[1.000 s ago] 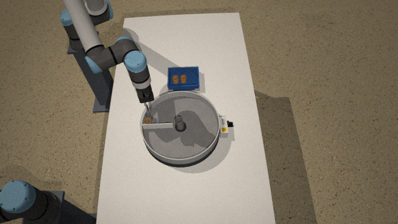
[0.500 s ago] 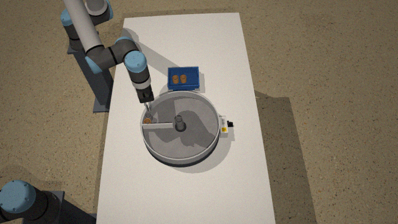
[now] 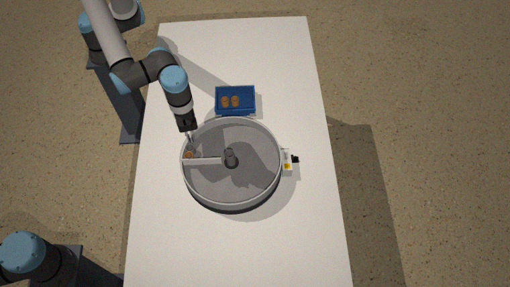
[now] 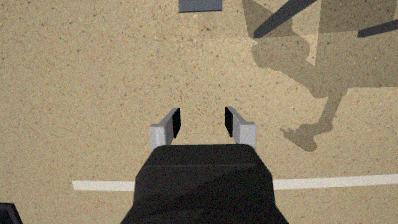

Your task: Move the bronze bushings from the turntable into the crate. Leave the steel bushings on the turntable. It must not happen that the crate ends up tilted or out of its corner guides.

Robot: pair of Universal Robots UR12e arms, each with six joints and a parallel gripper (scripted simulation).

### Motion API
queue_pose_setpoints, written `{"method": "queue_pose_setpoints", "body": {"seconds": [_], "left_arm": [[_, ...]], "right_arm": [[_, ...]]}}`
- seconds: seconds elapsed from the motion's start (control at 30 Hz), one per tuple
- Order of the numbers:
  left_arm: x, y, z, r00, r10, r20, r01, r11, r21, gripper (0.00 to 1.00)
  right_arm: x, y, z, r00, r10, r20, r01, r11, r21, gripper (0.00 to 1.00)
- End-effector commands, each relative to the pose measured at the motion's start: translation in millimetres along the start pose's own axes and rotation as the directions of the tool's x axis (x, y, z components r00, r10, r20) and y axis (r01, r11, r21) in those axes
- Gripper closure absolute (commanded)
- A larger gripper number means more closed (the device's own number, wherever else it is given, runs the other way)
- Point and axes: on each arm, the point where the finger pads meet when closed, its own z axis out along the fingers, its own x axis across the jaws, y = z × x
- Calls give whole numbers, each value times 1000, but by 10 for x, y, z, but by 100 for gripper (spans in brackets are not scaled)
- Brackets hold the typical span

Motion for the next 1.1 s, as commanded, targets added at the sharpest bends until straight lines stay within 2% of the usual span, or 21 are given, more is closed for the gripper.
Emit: {"method": "queue_pose_setpoints", "body": {"seconds": [0.0, 0.23, 0.73, 1.07], "left_arm": [[-16, 13, 60, 1000, -1, -1, 1, 1000, -2, 64], [-14, 16, 133, 1000, -1, -2, 1, 1000, -2, 64], [-13, 15, 392, 1000, -1, -2, 1, 1000, -2, 64], [-14, 11, 453, 1000, -1, -1, 1, 1000, -1, 64]], "right_arm": [[6, 2, 3, 1000, -1, 0, 1, 1000, 1, 0], [6, 2, 3, 1000, -1, 0, 1, 1000, 1, 0], [6, 2, 3, 1000, -1, 0, 1, 1000, 1, 0], [6, 2, 3, 1000, -1, 0, 1, 1000, 1, 0]]}}
